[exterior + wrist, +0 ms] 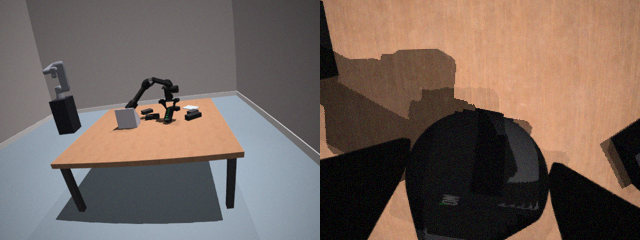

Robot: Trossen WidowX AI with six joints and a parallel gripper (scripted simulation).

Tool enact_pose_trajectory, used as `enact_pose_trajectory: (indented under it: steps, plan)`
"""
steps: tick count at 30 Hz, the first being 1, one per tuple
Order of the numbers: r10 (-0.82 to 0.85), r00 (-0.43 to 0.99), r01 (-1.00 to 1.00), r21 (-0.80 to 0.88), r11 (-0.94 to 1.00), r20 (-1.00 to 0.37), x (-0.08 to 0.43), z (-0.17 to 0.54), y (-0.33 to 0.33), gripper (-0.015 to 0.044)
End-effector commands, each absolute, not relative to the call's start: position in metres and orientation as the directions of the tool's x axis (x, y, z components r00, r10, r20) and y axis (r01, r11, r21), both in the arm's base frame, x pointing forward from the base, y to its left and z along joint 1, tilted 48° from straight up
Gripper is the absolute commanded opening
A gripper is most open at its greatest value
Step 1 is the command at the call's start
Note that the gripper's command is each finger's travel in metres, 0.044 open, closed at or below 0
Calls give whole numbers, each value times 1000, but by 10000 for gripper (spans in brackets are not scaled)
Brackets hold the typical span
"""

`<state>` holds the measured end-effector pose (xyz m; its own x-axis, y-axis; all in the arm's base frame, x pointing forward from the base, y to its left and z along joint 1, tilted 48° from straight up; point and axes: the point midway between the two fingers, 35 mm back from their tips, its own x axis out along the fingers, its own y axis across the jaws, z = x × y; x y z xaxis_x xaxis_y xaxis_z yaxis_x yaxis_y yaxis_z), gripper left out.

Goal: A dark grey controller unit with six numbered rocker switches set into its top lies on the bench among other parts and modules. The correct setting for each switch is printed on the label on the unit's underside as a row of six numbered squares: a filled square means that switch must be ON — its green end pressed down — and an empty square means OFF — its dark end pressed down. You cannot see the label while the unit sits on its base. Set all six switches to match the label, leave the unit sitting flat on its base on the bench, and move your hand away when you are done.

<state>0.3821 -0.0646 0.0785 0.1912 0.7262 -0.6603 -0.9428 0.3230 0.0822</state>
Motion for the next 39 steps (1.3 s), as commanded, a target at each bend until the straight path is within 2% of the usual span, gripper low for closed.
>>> enact_pose_trajectory:
  steps: [1,39]
  plan:
    - [723,166,-943,108,316,-670,379,69,-60,338]
    - [725,167,-943,107,316,-669,388,65,-32,338]
